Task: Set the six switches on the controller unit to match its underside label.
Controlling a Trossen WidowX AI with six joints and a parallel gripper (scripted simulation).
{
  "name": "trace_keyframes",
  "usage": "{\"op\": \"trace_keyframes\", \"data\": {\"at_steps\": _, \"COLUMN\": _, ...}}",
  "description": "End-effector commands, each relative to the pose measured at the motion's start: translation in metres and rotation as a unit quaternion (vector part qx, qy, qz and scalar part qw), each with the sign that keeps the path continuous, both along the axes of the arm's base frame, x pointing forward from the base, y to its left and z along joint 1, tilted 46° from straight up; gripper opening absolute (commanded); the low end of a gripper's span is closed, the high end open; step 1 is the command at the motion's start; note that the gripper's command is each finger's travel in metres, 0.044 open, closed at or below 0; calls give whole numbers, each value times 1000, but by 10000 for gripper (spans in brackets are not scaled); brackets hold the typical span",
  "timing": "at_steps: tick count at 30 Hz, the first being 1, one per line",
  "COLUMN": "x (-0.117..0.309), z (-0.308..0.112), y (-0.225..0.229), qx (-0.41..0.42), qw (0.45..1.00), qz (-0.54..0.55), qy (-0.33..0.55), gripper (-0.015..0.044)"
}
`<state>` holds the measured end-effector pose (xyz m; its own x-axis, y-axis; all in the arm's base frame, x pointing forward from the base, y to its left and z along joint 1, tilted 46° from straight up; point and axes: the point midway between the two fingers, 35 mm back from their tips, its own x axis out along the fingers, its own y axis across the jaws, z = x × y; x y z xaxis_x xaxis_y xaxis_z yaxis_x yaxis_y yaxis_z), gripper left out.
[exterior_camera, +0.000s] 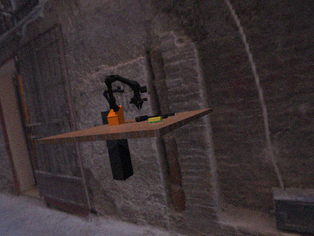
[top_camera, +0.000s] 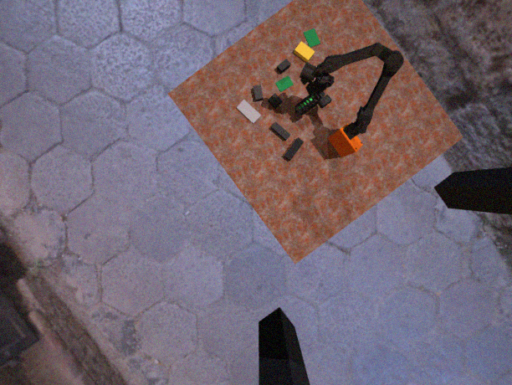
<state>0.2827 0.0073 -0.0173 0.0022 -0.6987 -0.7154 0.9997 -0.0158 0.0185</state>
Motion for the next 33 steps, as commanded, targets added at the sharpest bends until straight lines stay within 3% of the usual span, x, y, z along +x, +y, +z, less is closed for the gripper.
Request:
{"op": "trace_keyframes", "data": {"at_steps": 1, "x": 0, "z": 0, "y": 0, "qx": 0, "qw": 1000, "qz": 0, "qy": 0, "gripper": 210}}
{"op": "trace_keyframes", "data": {"at_steps": 9, "x": 0, "z": 0, "y": 0, "qx": 0, "qw": 1000, "qz": 0, "qy": 0, "gripper": 420}}
{"op": "trace_keyframes", "data": {"at_steps": 12, "x": 0, "z": 0, "y": 0, "qx": 0, "qw": 1000, "qz": 0, "qy": 0, "gripper": 440}}
{"op": "trace_keyframes", "data": {"at_steps": 20, "x": -41, "z": -43, "y": -33, "qx": -7, "qw": 1000, "qz": 4, "qy": 5, "gripper": 230}}
{"op": "trace_keyframes", "data": {"at_steps": 28, "x": -46, "z": -46, "y": -36, "qx": -8, "qw": 1000, "qz": 5, "qy": 5, "gripper": 20}}
{"op": "trace_keyframes", "data": {"at_steps": 33, "x": -46, "z": -46, "y": -36, "qx": -8, "qw": 1000, "qz": 5, "qy": 5, "gripper": 0}}
